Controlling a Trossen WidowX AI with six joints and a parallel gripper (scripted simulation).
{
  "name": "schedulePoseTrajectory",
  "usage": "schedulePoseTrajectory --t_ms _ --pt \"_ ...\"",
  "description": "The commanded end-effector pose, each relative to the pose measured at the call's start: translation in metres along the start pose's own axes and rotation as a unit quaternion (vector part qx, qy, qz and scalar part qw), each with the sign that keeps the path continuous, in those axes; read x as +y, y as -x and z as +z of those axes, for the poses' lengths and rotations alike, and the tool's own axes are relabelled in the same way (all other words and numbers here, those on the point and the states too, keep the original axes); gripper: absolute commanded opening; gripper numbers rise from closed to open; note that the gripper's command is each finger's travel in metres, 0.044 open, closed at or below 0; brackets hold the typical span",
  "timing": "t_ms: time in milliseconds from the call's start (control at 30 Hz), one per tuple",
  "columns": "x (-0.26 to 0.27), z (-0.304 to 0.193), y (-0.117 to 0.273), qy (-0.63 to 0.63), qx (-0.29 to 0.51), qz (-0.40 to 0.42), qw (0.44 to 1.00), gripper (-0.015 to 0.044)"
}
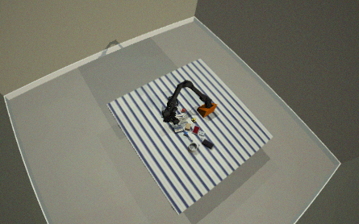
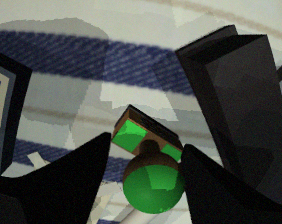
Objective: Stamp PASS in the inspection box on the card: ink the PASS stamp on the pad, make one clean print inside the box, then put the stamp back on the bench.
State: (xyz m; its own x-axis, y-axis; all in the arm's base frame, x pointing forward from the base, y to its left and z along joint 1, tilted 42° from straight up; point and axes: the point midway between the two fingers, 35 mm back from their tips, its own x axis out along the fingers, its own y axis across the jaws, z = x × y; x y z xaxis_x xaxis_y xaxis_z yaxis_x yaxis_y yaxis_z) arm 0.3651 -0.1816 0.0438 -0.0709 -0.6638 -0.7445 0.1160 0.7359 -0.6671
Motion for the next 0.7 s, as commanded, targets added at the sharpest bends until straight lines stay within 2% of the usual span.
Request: schedulePoseTrajectory --t_ms 0,300,467,667 --pt "0.0 0.0 0.0 0.0 0.0 0.001 1.0 0.0189" --pt "0.0 0.0 0.0 0.0 0.0 0.001 1.0 0.0129" --pt "0.0002 0.0002 0.0017 0.0 0.0 0.001 1.0 0.0" --pt "0.0004 0.0005 0.0046 0.0 0.0 0.001 1.0 0.0"
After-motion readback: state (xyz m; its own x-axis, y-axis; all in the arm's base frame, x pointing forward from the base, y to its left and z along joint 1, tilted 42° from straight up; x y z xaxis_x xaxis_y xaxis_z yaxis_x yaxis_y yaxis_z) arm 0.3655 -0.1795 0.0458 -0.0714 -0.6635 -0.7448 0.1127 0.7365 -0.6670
